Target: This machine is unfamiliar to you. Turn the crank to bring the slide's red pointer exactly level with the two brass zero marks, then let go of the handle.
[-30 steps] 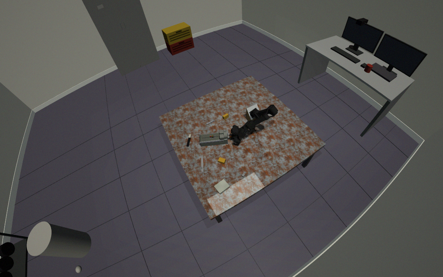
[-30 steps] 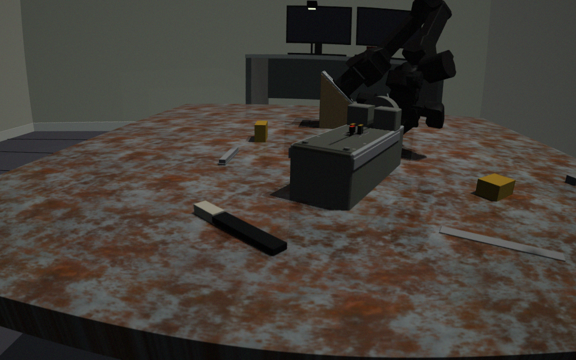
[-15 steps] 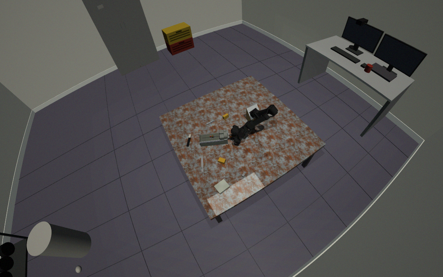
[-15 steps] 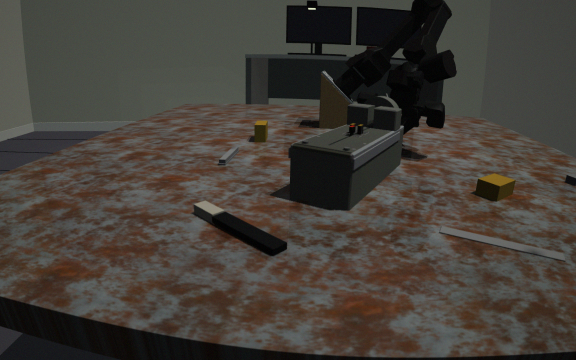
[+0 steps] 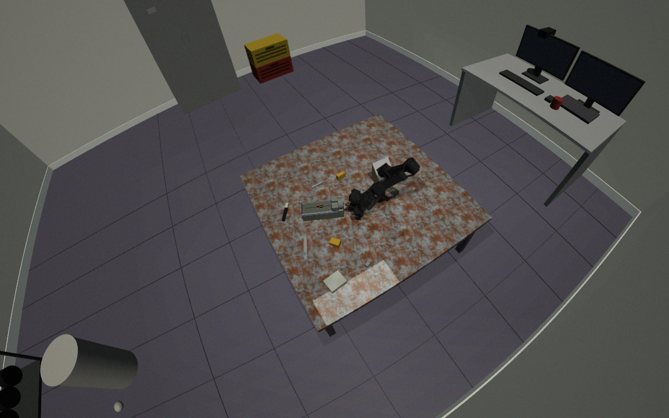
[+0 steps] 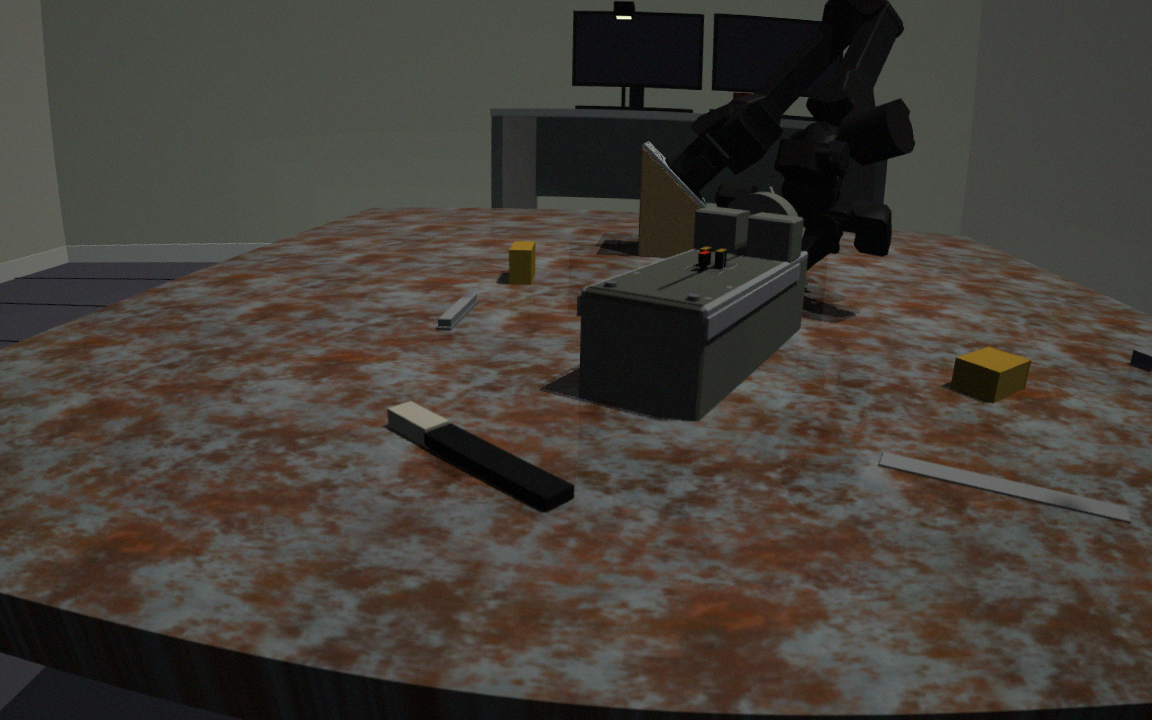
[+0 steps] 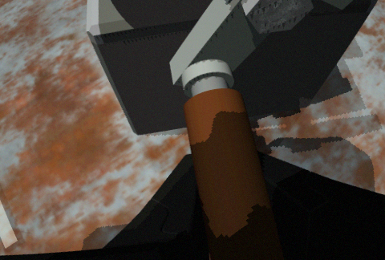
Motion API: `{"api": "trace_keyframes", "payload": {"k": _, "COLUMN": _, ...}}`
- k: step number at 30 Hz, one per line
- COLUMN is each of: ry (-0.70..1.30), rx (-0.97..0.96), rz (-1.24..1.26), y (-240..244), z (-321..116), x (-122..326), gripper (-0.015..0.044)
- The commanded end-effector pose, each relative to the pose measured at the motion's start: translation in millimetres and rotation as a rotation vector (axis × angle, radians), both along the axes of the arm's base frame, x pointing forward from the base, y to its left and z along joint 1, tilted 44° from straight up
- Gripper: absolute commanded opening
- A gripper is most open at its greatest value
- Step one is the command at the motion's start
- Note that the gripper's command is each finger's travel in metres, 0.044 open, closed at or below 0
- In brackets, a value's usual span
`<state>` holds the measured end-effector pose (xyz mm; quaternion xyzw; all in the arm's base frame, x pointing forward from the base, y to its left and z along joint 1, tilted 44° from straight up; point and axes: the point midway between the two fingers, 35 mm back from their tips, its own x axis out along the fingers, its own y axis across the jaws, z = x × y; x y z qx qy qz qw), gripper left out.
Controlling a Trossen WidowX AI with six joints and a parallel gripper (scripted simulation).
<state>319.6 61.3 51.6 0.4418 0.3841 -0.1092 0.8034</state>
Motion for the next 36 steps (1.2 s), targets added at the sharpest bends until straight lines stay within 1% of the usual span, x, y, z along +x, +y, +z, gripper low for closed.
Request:
{"api": "trace_keyframes", "payload": {"k": 1, "ry": -0.024, "rx": 0.012, "rz": 0.002, "y": 1.6, "z": 8.5, "x": 3.3, "gripper": 0.0}}
{"api": "trace_keyframes", "payload": {"k": 36, "ry": -0.024, "rx": 0.011, "rz": 0.002, "y": -3.4, "z": 23.8, "x": 4.8, "gripper": 0.0}}
